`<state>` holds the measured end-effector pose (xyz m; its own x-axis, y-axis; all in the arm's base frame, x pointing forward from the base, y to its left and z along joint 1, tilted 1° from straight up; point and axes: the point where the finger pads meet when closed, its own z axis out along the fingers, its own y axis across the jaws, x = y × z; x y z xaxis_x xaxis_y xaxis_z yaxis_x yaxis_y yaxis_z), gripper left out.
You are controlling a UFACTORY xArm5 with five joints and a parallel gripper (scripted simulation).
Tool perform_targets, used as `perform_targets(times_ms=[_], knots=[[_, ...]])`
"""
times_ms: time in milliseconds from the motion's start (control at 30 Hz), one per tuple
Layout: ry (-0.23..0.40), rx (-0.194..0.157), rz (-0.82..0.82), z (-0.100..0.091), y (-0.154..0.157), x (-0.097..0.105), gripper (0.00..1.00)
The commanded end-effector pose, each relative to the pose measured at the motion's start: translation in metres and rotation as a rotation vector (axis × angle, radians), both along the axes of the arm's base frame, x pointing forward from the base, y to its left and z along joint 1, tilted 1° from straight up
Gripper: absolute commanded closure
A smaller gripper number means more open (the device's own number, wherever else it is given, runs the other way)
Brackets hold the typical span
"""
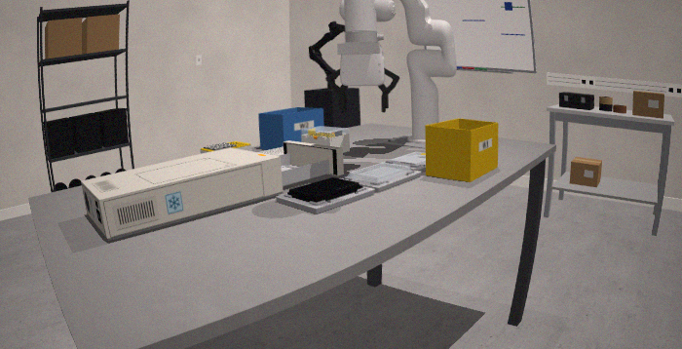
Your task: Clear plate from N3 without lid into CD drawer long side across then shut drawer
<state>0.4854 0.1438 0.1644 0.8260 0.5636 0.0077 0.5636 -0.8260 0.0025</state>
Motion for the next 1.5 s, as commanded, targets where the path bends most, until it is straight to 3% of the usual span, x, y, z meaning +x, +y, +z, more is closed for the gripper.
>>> perform_targets(times_ms=[0, 100, 500, 1000, 1467], knots=[[0.001, 0.017, -0.199, 0.000, 0.028, 0.000, 0.00], [0.002, 0.018, -0.299, -0.001, 0.042, -0.001, 0.00], [0.006, 0.020, -0.608, -0.001, 0.042, -0.001, 0.00], [0.006, 0.020, -0.608, -0.001, 0.042, -0.001, 0.00], [0.006, 0.020, -0.608, -0.023, 0.042, -0.001, 0.00]])
